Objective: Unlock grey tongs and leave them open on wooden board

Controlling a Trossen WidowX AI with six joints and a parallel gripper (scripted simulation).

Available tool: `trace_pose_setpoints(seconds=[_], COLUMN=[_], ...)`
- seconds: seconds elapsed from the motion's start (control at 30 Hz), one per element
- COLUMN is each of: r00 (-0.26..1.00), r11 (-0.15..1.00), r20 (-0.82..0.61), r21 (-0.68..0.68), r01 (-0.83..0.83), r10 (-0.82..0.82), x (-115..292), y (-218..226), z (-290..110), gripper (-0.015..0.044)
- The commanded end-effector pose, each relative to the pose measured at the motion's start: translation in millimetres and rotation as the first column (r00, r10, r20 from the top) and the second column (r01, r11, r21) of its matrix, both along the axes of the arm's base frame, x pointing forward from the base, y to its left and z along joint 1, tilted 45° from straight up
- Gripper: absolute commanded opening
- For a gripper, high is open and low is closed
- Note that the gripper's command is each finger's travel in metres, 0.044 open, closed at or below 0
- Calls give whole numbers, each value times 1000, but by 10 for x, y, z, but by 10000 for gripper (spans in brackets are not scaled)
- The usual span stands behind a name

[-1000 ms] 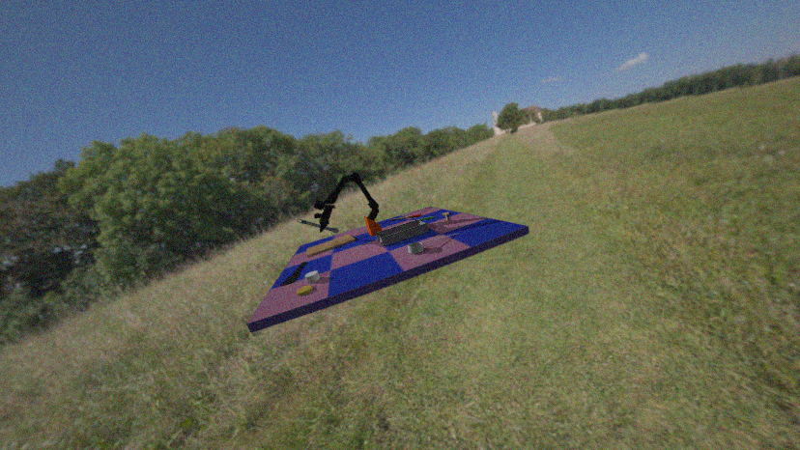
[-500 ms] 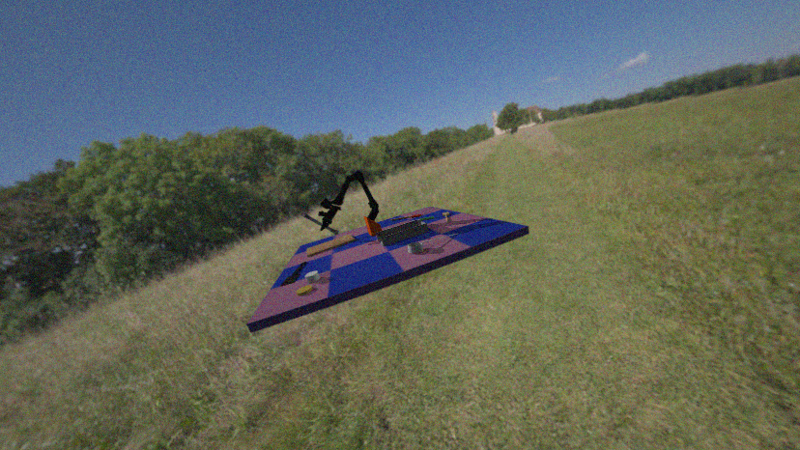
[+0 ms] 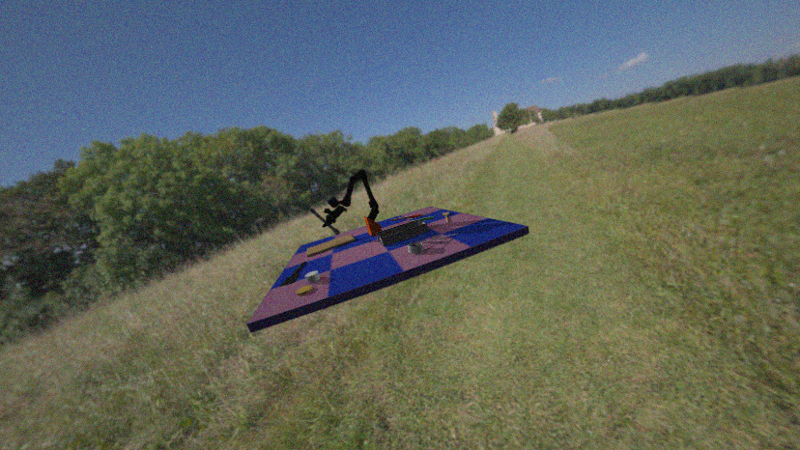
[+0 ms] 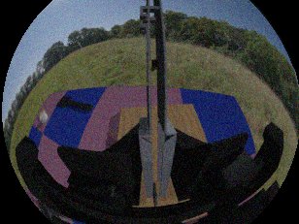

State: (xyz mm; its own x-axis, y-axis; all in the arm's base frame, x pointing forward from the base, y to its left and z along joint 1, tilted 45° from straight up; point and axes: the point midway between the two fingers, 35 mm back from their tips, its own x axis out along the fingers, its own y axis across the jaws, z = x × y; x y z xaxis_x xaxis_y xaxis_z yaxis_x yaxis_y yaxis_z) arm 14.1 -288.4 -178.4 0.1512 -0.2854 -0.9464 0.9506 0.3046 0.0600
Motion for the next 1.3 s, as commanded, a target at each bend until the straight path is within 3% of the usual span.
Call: trace_pose_setpoints(seconds=[0.0, 0.2, 1.27], r00=[1000, 1000, 1000], r11=[997, 991, 991], r20=[13, 21, 21], r21=[-73, -137, -137], r01=[-7, -10, -10], r10=[8, 13, 13], x=[5, 1, 1], y=[-9, 38, 38], z=[118, 231, 231], gripper=[-150, -150, -150])
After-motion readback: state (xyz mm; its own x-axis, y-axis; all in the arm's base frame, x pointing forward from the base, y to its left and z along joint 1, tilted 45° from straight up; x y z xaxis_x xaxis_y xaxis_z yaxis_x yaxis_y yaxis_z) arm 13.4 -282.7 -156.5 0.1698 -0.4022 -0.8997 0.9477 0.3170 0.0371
